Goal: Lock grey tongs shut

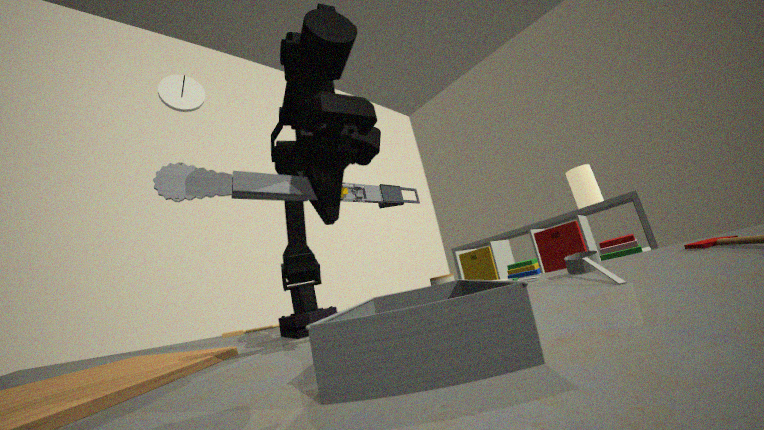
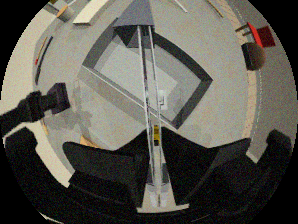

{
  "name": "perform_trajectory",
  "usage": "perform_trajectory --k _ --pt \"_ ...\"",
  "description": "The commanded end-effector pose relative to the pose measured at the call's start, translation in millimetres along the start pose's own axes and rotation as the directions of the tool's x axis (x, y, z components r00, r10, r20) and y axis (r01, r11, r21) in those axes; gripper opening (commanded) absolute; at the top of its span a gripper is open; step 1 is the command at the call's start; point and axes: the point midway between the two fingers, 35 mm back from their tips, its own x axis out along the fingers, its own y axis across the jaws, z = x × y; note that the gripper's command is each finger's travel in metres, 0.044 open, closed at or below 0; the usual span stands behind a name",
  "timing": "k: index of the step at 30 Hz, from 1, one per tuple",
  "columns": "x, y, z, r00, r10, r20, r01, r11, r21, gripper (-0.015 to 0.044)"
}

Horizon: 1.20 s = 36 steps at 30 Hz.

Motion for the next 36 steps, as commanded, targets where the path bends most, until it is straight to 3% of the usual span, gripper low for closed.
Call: perform_trajectory --k 1,13,19,28,36 --pt "-2 2 -29 1.0 -0.002 -0.008 0.002 0.998 -0.062 -0.015" --pt "-3 19 -107 1.0 0.001 -0.018 -0.005 0.971 -0.24 -0.015" --pt "-3 20 -112 1.0 0.002 -0.018 -0.006 0.97 -0.243 -0.015" --pt "-4 25 -125 1.0 0.001 -0.021 0.0 0.999 0.044 -0.015" --pt "-3 31 -141 0.999 -0.002 -0.032 0.012 0.944 0.33 -0.015"
